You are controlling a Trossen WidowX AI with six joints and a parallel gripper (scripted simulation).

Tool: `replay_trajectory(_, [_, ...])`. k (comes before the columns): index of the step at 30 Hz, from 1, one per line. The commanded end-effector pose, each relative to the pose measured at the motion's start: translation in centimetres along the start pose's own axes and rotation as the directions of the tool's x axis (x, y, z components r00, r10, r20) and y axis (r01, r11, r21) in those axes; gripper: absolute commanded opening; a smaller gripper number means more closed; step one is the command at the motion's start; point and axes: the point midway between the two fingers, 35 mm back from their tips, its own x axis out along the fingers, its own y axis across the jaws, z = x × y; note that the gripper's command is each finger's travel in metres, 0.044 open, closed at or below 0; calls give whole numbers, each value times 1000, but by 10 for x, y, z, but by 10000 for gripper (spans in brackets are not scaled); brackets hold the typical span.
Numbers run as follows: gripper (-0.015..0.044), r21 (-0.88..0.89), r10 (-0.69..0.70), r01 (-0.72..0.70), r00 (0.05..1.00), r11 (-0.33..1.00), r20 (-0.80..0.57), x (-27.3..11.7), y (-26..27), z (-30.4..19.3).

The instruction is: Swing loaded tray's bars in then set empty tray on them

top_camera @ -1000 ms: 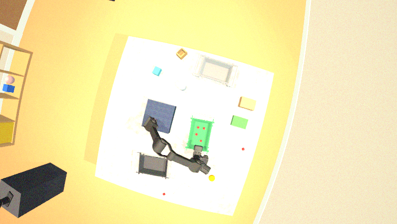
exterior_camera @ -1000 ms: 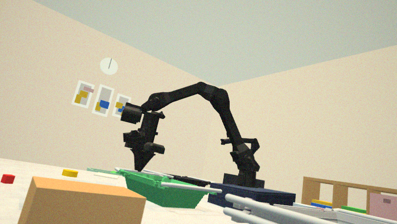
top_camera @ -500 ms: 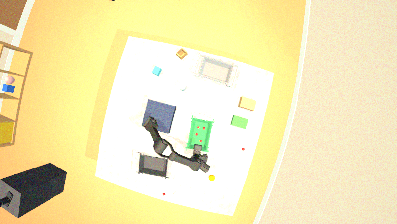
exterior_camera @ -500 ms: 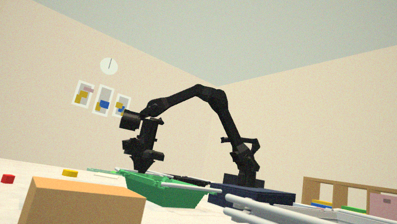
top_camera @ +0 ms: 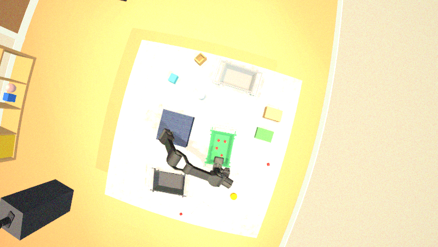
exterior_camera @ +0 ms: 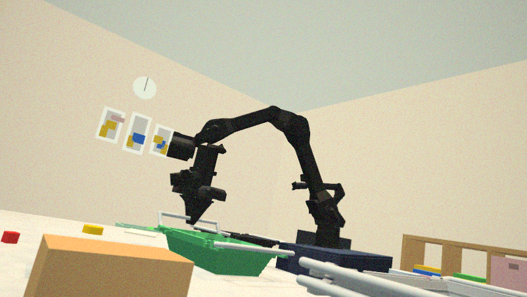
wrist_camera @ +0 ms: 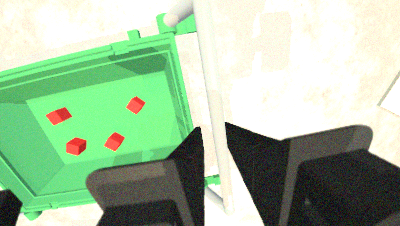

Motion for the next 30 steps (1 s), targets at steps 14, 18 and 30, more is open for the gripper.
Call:
replay_trajectory(14, [88,-14,27,-27,1000,1000,0,20,55,1])
replay_trajectory(18, [88,-14,27,-27,1000,1000,0,5,54,2])
replay_trajectory(30, [88,-17,33,-33,999,999,-3,-17,52,2])
